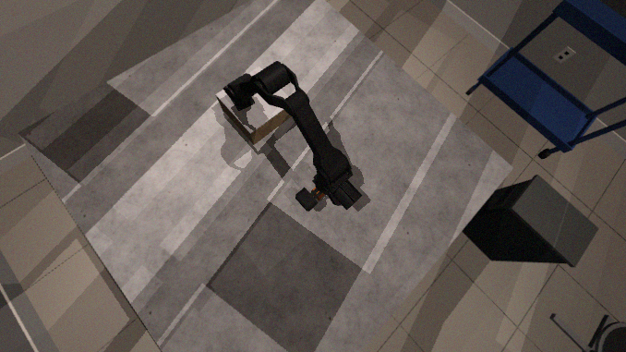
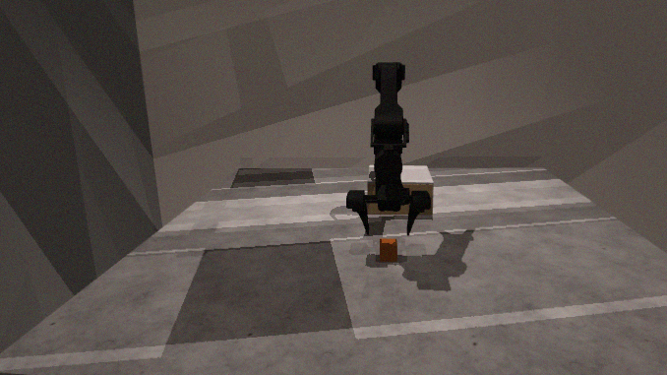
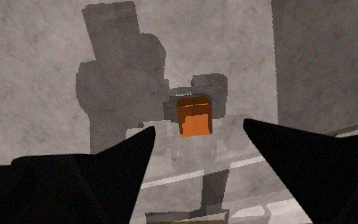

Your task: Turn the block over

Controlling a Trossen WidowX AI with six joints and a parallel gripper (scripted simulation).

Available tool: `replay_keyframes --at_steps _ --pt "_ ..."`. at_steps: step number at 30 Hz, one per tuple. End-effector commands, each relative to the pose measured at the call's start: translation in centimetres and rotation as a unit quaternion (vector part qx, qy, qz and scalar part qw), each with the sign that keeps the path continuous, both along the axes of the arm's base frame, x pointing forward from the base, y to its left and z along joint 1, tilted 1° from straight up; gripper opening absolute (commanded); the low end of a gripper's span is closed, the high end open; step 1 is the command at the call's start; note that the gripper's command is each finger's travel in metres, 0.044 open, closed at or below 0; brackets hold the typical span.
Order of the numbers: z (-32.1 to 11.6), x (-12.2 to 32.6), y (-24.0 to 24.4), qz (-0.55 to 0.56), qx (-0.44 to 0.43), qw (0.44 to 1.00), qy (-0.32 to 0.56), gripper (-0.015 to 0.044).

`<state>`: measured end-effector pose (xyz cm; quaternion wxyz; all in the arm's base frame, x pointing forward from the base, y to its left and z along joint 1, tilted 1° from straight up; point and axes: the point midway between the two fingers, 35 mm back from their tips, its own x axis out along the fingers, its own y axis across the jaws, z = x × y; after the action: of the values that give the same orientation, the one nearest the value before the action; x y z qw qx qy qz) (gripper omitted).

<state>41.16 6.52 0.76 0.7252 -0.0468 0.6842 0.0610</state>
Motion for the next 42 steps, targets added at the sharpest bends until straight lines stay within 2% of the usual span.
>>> replay_keyframes --at_steps 1,21,30,42 --pt "-0.9 -0.2 0.0 0.003 -0.001 1.000 0.006 0.0440" --pt "-3.8 -0.1 0.1 0.003 -0.001 1.000 0.006 0.0440" --pt "-3.8 -0.1 0.1 0.003 -0.001 1.000 0.006 0.0204" --pt "-3.8 -0.1 0.1 0.003 -0.001 1.000 0.006 0.0124"
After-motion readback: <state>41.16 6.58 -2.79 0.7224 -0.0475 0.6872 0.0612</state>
